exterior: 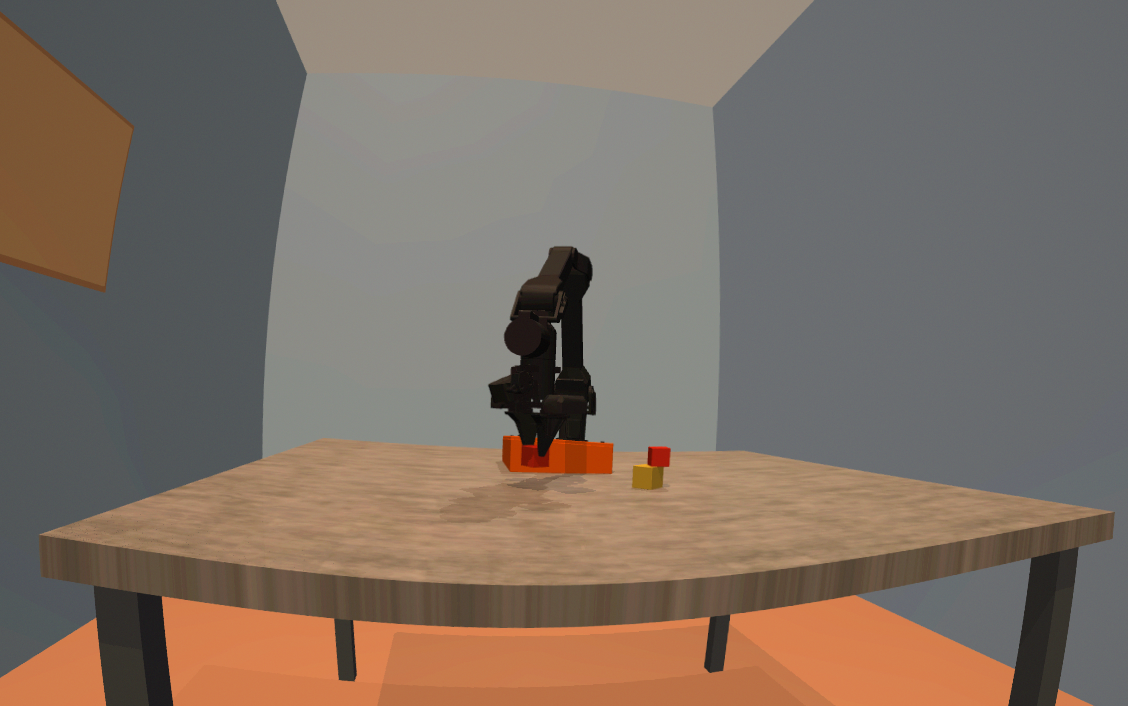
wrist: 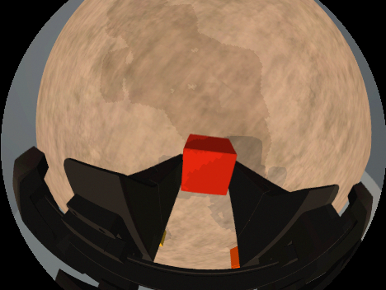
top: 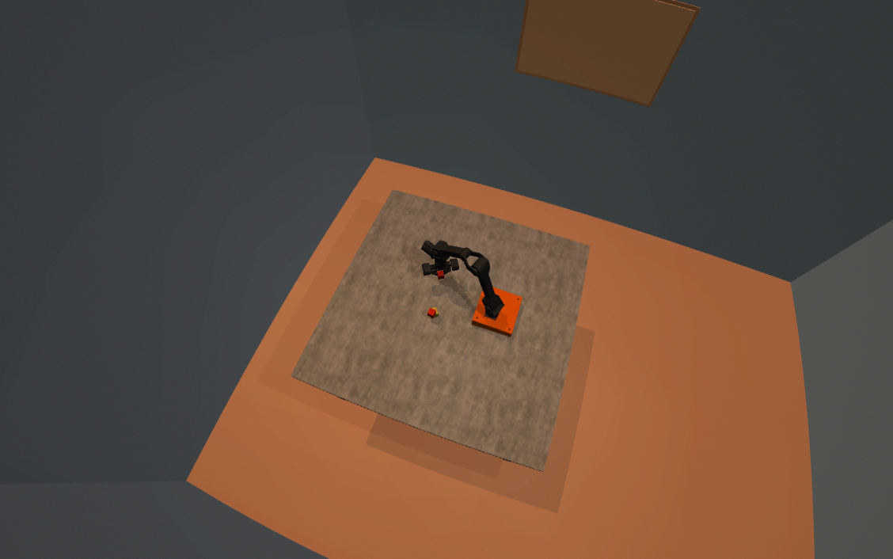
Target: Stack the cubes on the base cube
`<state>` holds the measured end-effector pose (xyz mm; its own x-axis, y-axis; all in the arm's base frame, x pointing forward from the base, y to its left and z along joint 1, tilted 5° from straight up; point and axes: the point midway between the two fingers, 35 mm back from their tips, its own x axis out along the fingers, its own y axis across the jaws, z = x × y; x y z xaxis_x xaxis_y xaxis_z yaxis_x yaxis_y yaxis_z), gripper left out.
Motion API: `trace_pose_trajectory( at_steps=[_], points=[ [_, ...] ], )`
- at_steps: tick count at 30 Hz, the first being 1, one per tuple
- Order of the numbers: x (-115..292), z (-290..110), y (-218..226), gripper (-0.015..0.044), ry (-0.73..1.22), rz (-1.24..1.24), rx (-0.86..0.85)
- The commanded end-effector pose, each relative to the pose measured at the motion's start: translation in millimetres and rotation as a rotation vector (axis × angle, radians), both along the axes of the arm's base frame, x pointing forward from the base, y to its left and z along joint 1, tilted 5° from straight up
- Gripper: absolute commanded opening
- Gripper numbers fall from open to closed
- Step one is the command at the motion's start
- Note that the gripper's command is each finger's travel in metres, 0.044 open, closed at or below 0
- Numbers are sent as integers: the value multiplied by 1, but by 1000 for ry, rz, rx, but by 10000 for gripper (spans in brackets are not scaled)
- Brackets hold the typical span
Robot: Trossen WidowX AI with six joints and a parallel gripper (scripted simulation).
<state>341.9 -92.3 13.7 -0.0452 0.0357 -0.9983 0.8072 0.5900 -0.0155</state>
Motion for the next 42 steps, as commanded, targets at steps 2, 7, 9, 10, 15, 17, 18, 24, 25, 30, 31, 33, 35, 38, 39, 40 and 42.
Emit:
trace_pose_trajectory(
  at_steps=[2, 7, 9, 10, 15, 17, 18, 24, 25, 30, 31, 33, 35, 38, 39, 40, 42],
  points=[
    [3, 17, -1, 105, -6, -2, -3],
    [3, 33, -2, 105, -6, -2, -3],
    [2, 39, -2, 105, -6, -2, -3],
    [2, 43, -2, 105, -6, -2, -3],
    [1, 59, -2, 105, -6, -2, -3],
    [0, 65, -1, 105, -5, -2, -3],
    [0, 66, -1, 105, -5, -2, -3],
    [0, 67, 10, 105, -11, 140, 3],
    [0, 67, 13, 105, -12, 181, 5],
    [-1, 68, 30, 105, -20, 385, 15],
    [-1, 68, 33, 105, -22, 426, 17],
    [-1, 68, 40, 105, -25, 508, 21],
    [-2, 69, 46, 105, -28, 589, 25],
    [-3, 69, 56, 105, -33, 712, 31],
    [-4, 69, 59, 105, -34, 753, 33],
    [-4, 69, 62, 105, -36, 793, 35],
    [-6, 69, 68, 105, -39, 875, 38]
  ],
)
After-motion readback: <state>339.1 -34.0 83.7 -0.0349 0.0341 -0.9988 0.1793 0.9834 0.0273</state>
